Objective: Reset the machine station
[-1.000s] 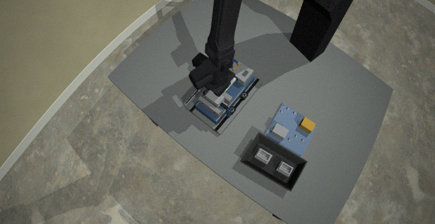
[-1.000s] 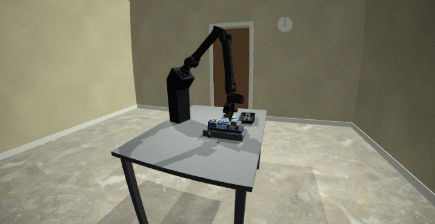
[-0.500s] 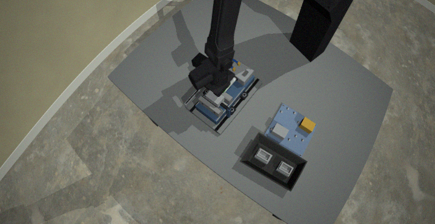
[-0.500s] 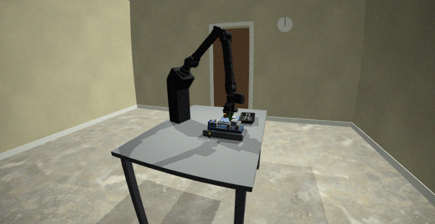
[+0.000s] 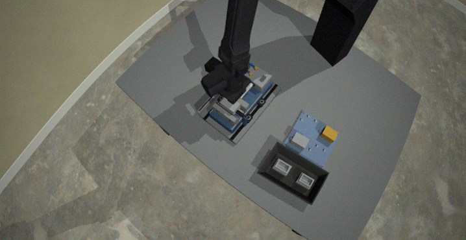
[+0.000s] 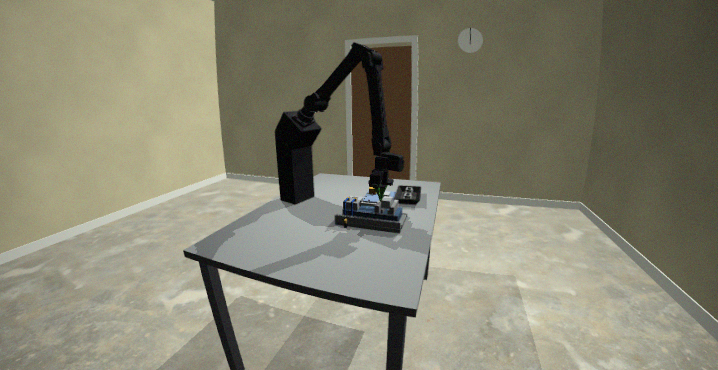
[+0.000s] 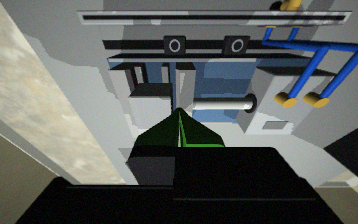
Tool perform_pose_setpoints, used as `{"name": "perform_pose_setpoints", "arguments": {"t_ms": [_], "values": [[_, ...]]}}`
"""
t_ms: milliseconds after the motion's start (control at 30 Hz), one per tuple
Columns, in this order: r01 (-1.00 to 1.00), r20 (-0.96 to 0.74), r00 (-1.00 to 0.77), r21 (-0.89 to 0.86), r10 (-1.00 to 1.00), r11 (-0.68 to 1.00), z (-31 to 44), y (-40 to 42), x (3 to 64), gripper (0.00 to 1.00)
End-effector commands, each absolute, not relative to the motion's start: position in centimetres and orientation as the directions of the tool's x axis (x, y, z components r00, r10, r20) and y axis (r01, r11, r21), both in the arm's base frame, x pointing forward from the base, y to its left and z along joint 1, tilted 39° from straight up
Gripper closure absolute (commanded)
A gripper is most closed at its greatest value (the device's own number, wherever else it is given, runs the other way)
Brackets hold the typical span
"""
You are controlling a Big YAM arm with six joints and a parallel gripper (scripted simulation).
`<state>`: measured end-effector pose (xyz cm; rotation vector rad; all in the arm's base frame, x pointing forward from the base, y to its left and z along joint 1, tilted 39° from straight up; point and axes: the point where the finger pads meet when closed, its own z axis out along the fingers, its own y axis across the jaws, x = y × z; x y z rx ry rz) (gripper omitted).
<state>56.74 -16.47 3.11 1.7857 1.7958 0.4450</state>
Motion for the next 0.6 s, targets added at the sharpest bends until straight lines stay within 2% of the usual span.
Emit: {"name": "perform_pose_setpoints", "arguments": {"t_ms": [0, 567], "values": [[0.800, -0.153, 0.051, 0.598, 0.987, 0.051, 3.26, -16.42, 57.35, 1.00], [0.795, -0.155, 0.045, 0.603, 0.987, 0.058, 3.84, -16.01, 57.96, 1.00]]}}
